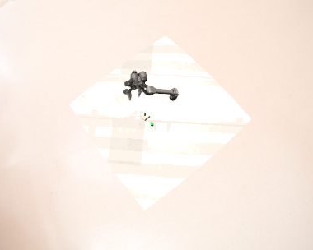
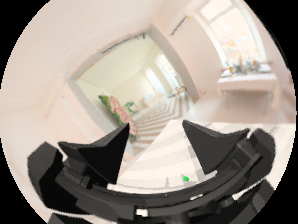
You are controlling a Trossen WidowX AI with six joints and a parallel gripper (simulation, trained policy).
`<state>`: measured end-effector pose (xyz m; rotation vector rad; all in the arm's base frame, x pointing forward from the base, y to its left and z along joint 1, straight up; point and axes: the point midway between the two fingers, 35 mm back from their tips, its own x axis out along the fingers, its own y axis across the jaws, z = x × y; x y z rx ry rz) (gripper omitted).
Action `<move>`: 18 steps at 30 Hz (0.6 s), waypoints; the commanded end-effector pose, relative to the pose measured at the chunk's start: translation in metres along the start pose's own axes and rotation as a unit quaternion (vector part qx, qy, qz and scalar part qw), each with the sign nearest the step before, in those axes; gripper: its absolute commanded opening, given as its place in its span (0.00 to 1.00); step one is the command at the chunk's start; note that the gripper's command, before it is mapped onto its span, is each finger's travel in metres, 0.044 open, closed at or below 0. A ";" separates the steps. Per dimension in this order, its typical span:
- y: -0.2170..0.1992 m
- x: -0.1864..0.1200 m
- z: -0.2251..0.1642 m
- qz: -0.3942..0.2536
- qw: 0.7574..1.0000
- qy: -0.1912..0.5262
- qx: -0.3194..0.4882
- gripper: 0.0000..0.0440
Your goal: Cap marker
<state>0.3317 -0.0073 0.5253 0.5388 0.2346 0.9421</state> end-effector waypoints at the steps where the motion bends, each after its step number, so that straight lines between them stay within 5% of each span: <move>1: 0.000 0.000 0.001 0.000 1.000 -0.002 -0.003 0.85; 8: 0.000 -0.004 0.012 -0.010 0.999 -0.024 -0.035 0.48; 18: 0.002 -0.007 0.024 -0.012 0.995 -0.053 -0.078 0.53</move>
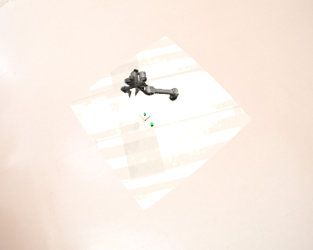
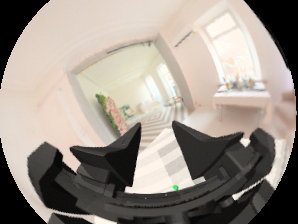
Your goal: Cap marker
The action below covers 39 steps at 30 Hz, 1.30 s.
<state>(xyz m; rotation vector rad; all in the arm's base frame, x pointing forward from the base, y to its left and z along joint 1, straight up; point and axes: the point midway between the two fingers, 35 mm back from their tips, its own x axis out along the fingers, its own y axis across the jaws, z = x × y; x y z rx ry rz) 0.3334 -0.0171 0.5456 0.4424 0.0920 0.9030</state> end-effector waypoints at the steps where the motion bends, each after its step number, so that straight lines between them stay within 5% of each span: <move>1: -0.004 0.000 0.003 -0.001 1.000 -0.011 -0.010 0.53; 39: 0.018 -0.006 0.026 0.043 0.986 -0.101 -0.129 0.68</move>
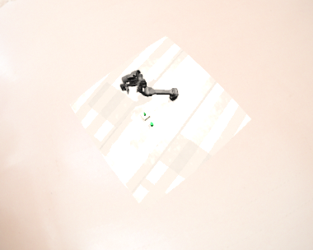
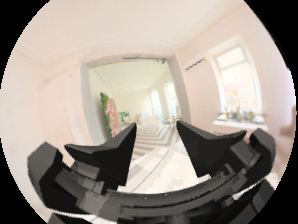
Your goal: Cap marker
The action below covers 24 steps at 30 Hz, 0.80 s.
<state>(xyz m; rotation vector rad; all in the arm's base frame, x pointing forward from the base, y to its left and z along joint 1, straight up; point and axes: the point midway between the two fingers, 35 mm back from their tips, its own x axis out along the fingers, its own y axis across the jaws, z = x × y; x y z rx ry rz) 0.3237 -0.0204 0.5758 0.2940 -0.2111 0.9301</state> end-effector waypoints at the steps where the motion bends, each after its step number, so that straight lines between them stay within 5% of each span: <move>1: 0.002 -0.001 0.001 0.006 1.000 -0.010 -0.006 0.68; 24: 0.038 -0.008 0.008 0.058 0.995 -0.052 -0.065 0.69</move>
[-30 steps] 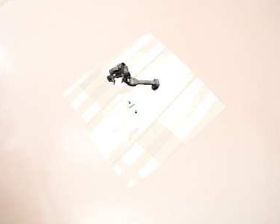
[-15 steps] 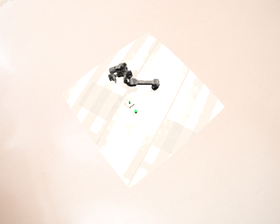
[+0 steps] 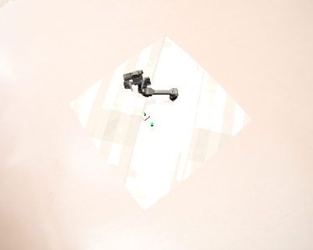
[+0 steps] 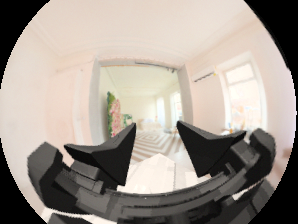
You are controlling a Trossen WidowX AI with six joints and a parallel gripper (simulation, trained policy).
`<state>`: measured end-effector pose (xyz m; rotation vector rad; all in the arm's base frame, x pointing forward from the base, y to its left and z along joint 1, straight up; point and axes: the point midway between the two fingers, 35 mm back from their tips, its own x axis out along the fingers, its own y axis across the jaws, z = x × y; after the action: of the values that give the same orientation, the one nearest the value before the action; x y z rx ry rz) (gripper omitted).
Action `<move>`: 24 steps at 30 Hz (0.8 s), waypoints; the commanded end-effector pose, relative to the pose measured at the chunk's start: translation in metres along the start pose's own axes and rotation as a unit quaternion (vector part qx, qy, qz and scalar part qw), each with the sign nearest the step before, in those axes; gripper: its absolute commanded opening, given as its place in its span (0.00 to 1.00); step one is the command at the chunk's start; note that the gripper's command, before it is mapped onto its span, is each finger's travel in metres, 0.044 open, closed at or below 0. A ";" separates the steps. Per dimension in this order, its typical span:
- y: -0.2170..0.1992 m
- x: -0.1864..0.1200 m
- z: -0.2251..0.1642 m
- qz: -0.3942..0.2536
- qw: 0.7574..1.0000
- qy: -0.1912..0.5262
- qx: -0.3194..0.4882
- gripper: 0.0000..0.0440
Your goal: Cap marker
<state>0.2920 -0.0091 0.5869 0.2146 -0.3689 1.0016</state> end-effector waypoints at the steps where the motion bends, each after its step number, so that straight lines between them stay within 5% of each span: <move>1: 0.006 -0.001 0.001 0.010 1.000 -0.008 -0.007 0.69; 24: 0.056 -0.009 0.004 0.075 0.995 -0.032 -0.062 0.69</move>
<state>0.2465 0.0095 0.5880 0.1177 -0.4962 1.1027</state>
